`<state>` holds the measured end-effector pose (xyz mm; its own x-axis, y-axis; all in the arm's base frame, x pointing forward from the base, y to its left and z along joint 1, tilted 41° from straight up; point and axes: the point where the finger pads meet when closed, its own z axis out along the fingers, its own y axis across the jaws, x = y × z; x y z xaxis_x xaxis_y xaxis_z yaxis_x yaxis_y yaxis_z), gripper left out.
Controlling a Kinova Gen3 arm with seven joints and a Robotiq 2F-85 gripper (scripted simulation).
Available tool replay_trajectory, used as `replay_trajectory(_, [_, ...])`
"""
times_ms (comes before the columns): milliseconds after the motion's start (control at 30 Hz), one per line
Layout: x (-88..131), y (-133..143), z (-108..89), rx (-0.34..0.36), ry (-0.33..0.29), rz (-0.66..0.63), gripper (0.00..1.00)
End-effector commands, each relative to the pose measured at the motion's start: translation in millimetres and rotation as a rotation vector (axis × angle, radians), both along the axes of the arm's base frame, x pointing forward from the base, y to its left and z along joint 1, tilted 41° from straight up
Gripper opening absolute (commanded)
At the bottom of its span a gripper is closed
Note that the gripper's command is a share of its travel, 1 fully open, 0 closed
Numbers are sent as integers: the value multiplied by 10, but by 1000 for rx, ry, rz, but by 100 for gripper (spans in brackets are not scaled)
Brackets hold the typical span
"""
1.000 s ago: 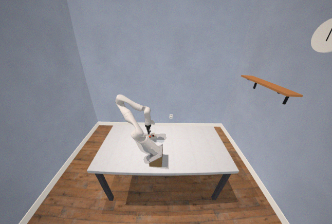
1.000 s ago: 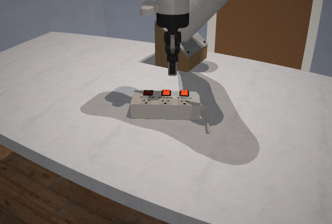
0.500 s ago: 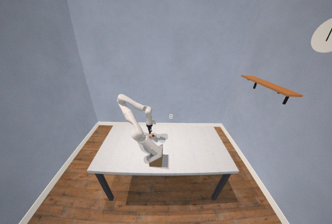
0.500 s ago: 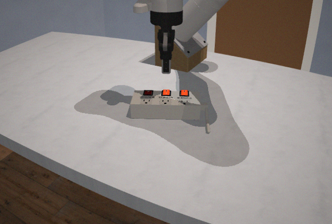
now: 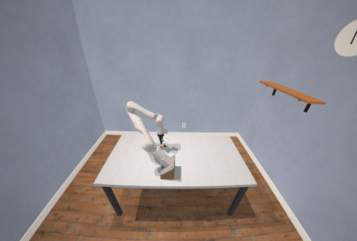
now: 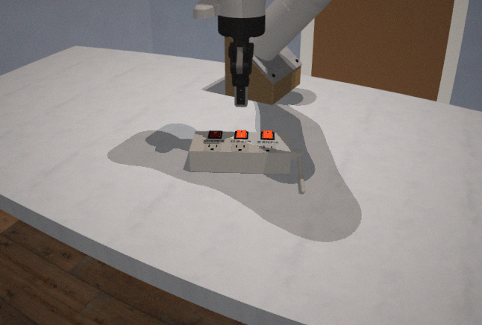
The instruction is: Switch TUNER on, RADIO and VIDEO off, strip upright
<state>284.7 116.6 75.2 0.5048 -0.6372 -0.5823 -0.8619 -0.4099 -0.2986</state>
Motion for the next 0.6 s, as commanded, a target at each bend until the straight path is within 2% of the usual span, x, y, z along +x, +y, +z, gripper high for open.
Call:
replay_trajectory(0, [-7,3,3,4,-4,10,0])
replay_trajectory(567, [-20,23,-17,4,-1,9,0])
